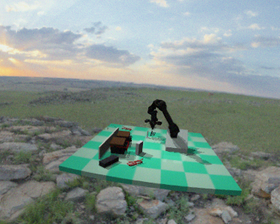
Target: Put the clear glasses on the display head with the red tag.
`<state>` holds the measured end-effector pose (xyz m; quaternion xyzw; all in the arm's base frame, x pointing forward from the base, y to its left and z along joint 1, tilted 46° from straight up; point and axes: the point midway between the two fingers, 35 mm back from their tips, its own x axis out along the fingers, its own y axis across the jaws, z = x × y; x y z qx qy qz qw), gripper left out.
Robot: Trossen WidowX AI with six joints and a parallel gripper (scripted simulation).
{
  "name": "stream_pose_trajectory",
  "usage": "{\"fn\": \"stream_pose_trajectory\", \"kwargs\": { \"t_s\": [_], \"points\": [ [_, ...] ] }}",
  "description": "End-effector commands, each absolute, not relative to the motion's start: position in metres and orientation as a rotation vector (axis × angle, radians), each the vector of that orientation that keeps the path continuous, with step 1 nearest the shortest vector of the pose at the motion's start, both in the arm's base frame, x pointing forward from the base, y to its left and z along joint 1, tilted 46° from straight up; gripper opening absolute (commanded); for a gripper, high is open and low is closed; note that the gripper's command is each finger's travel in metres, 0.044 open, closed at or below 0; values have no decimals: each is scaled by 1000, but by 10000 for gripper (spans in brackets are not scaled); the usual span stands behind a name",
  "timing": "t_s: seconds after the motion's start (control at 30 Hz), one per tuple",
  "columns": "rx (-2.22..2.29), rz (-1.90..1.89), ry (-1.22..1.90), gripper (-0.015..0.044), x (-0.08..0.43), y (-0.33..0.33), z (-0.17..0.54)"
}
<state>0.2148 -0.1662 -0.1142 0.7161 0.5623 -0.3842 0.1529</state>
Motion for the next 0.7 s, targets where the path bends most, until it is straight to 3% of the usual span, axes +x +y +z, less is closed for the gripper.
{"fn": "stream_pose_trajectory", "kwargs": {
  "t_s": [0.0, 0.67],
  "points": [
    [1958, -946, 1638, 0, 223, -158, -101],
    [1324, -127, 1642, 0, 254, -98, -38]
  ]
}}
